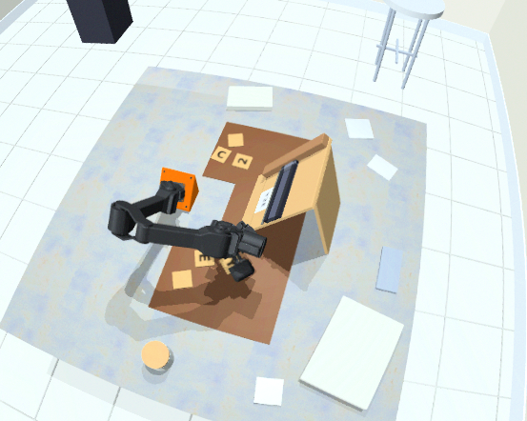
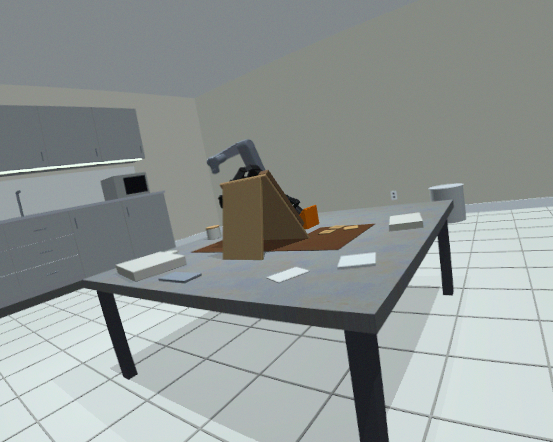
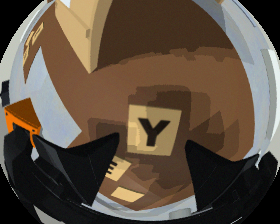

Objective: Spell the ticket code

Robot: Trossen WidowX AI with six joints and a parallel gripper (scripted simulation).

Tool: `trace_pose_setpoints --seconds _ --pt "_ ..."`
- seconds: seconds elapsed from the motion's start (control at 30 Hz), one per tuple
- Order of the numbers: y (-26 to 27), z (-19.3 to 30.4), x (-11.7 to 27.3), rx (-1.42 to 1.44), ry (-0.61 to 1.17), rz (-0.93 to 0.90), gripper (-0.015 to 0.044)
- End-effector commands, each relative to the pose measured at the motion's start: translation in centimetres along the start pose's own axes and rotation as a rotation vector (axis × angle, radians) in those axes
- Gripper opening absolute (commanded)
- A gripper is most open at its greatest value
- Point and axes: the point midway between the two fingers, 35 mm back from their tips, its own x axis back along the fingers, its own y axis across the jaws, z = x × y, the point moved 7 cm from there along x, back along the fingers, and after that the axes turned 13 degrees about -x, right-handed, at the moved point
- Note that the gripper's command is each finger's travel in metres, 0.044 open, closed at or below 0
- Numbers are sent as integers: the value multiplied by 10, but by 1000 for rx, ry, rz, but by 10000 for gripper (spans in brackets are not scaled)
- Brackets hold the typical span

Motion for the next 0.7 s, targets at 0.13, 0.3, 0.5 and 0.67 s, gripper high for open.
trace_pose_setpoints --seconds 0.13,0.3,0.5,0.67 --pt "1 0 -11 6 -1 -4 340" --pt "1 0 -18 6 -1 -3 340" --pt "1 0 -18 6 -1 -3 340" --pt "1 0 -18 6 -1 -3 340"
